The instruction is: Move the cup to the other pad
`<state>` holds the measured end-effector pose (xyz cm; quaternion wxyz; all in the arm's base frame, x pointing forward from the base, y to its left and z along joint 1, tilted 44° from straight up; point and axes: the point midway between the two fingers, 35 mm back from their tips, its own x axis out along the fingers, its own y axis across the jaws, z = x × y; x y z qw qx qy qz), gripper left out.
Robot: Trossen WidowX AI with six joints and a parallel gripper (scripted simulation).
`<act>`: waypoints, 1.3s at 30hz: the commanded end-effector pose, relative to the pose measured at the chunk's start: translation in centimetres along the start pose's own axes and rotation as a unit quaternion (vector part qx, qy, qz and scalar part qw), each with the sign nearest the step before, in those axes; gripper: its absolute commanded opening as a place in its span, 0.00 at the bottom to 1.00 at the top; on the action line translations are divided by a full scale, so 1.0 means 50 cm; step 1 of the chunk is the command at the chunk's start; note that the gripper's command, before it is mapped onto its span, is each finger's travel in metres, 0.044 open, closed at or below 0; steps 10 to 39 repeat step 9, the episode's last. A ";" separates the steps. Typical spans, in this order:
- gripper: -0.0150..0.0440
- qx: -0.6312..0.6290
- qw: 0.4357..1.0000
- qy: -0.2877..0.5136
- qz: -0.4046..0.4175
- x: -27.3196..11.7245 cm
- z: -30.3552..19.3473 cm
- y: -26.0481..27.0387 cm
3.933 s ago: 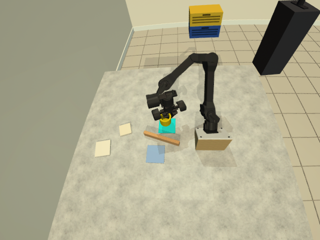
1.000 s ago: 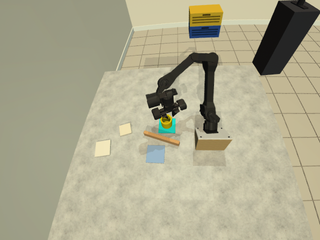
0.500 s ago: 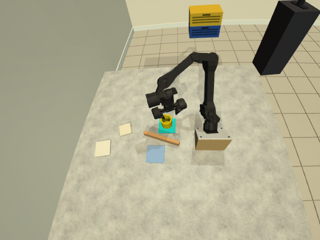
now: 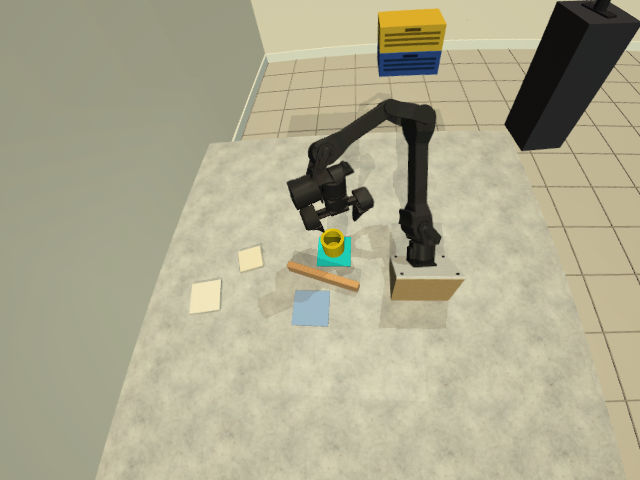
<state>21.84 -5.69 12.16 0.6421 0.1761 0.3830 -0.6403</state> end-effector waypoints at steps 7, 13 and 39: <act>1.00 0.001 1.000 -0.001 0.001 -0.037 0.000 0.000; 1.00 0.001 1.000 -0.001 0.001 -0.037 0.000 0.000; 1.00 0.001 1.000 -0.001 0.001 -0.037 0.000 0.000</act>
